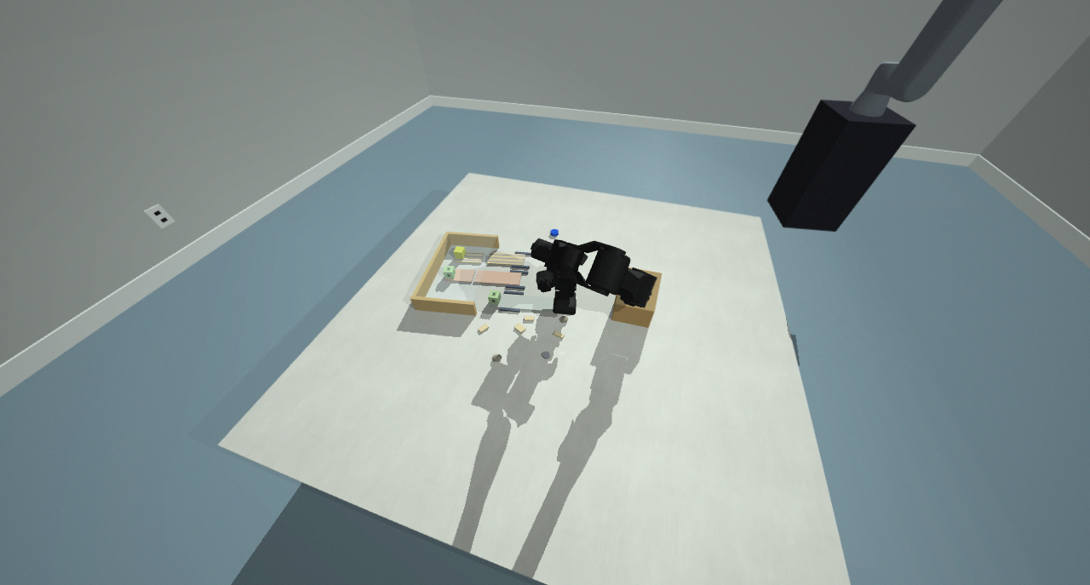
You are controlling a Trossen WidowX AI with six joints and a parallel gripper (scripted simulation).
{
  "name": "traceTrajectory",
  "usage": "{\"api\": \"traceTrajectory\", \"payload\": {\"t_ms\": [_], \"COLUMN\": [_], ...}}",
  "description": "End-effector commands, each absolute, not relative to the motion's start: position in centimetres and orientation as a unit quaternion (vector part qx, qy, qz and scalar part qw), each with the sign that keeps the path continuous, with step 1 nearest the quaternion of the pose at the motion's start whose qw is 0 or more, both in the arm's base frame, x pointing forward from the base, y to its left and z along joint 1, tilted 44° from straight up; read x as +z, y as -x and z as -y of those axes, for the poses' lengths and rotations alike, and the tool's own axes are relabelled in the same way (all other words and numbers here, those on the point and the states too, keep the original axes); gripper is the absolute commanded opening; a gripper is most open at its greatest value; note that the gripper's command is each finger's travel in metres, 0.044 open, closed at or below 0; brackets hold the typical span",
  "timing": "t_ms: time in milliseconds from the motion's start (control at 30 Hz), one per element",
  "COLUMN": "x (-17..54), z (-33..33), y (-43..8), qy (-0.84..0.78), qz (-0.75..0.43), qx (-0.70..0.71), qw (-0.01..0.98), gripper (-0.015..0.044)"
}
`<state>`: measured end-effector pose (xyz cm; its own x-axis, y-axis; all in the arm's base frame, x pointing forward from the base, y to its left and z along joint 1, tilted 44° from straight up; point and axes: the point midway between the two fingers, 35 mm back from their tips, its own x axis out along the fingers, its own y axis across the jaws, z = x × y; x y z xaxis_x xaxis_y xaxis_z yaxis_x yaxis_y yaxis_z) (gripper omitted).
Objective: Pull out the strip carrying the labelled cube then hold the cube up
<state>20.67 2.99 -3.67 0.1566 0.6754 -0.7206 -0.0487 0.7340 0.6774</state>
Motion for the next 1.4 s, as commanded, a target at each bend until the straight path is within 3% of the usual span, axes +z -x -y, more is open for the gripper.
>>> {"api": "traceTrajectory", "payload": {"t_ms": [0,1167,1367], "x": [-3.9,-3.9,-0.8], "z": [-3.3,-3.3,-0.2], "y": [-19.8,-19.8,-20.2], "qy": [-0.262,-0.262,-0.261], "qz": [-0.608,-0.608,-0.608], "qx": [0.254,0.254,0.253], "qw": [0.705,0.705,0.706], "gripper": [0.0000,0.0000,0.0000]}}
